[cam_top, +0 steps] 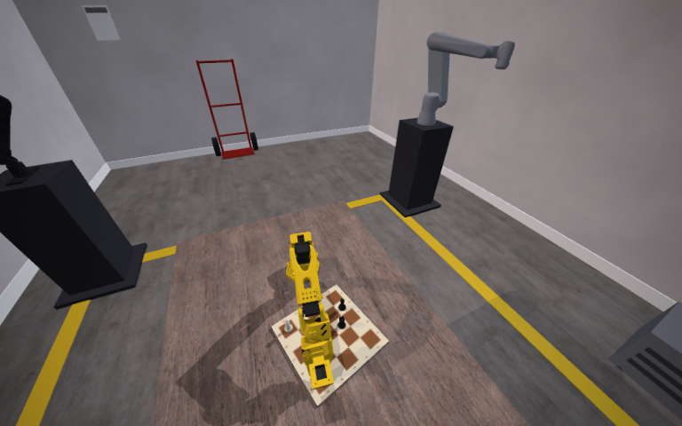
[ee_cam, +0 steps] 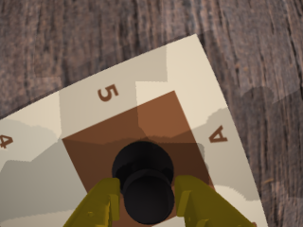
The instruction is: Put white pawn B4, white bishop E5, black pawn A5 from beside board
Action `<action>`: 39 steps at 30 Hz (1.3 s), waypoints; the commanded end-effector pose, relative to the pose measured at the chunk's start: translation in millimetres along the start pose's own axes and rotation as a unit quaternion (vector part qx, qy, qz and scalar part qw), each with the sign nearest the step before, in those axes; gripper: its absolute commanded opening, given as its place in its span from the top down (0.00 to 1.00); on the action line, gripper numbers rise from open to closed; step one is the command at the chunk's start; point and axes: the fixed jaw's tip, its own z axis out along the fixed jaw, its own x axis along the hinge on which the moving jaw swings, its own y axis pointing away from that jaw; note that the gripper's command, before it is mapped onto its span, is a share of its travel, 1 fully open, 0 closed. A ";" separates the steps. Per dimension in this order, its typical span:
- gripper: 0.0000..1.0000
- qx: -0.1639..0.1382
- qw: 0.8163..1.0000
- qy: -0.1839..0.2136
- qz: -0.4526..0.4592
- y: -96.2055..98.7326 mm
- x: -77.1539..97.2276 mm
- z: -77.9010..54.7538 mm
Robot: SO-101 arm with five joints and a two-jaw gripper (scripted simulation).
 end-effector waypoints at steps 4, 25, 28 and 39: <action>0.91 -0.003 1.000 -0.004 -0.001 3.6 -4.9 -7.4; 0.91 -0.003 1.000 -0.005 -0.001 3.4 -21.3 -36.0; 0.91 -0.003 1.000 -0.005 -0.001 3.4 -22.9 -38.7; 0.91 -0.003 1.000 -0.005 -0.001 3.4 -27.1 -46.2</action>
